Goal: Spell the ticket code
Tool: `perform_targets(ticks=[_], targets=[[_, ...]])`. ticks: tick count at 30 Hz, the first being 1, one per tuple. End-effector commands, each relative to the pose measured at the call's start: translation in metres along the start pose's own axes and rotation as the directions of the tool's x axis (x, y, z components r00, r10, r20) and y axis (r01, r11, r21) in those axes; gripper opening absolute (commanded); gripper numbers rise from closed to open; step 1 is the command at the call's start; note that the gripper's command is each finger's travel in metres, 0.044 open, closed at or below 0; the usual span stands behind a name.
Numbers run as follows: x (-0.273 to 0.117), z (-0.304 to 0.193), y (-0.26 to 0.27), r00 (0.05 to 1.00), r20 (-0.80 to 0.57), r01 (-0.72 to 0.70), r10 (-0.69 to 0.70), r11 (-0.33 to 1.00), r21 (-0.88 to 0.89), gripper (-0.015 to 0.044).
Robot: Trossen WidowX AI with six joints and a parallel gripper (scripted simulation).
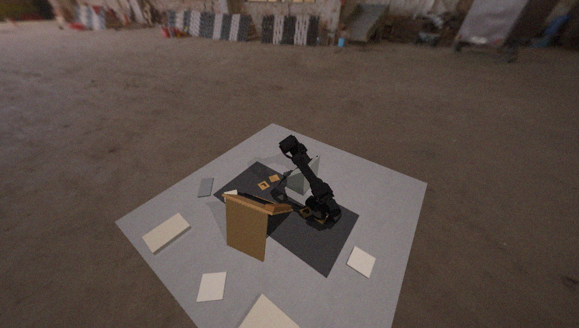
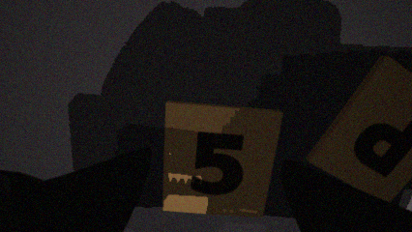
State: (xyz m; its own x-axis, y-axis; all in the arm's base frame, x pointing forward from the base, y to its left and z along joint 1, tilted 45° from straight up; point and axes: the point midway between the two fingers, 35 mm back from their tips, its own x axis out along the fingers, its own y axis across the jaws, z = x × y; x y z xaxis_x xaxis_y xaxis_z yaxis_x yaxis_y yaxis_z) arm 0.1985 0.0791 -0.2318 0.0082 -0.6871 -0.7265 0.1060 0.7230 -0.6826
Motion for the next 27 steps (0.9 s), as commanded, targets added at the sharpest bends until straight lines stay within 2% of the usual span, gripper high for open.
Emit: perform_targets(ticks=[1, 15, 24, 27], targets=[[0.0005, -0.0001, -0.0006, 1.000, 0.002, 0.002, -0.002, 1.000, -0.007, 0.0327], [0.0005, 0.0000, -0.0001, 1.000, 0.002, 0.002, -0.002, 1.000, -0.006, 0.0233], [-0.0066, -0.0002, -0.0004, 1.000, 0.002, 0.001, -0.001, 1.000, -0.007, 0.0000], [-0.0084, -0.0003, -0.0006, 1.000, 0.002, 0.001, -0.001, 1.000, -0.007, 0.0000]])
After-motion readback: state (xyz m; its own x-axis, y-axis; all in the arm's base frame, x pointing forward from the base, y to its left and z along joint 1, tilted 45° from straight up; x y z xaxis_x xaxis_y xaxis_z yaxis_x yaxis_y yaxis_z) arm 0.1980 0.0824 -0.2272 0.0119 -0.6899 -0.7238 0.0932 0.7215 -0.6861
